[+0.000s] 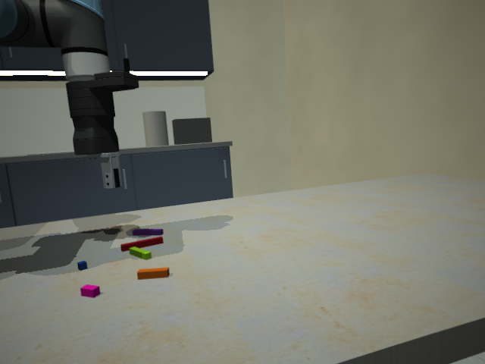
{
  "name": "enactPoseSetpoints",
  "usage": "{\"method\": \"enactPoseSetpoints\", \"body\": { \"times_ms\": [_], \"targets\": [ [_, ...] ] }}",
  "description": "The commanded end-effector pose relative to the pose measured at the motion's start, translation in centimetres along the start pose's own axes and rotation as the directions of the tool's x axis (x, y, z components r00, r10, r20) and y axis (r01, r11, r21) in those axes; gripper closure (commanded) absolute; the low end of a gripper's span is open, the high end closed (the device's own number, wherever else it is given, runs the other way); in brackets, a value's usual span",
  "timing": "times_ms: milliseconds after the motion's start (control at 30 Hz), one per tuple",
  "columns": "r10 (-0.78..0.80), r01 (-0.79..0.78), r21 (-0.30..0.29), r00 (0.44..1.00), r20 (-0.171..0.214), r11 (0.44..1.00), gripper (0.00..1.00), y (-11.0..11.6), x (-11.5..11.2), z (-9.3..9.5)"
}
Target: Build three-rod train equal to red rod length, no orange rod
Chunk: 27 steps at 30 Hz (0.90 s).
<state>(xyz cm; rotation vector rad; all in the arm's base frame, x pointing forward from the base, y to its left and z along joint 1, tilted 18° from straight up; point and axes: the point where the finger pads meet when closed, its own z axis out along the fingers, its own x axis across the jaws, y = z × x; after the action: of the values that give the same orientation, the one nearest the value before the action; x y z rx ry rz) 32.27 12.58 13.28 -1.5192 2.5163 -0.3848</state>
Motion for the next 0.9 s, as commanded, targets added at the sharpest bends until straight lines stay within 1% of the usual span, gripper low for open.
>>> {"method": "enactPoseSetpoints", "body": {
  "times_ms": [0, 67, 167, 667, 867],
  "targets": [
    [0.036, -0.036, 0.002, 0.999, 0.001, 0.999, 0.76, 1.6, -2.1, 0.0],
    [0.048, -0.048, 0.003, 0.999, 0.001, 0.999, 0.76, 2.2, -2.8, 0.0],
    [0.054, -0.054, 0.004, 0.999, 0.001, 0.999, 0.76, 2.6, -3.2, 0.0],
    [0.055, -0.055, 0.004, 0.999, 0.001, 0.999, 0.76, 2.6, -3.2, 0.0],
    [0.055, -0.055, 0.004, 0.999, 0.001, 0.999, 0.76, 2.6, -3.2, 0.9]
  ]
}}
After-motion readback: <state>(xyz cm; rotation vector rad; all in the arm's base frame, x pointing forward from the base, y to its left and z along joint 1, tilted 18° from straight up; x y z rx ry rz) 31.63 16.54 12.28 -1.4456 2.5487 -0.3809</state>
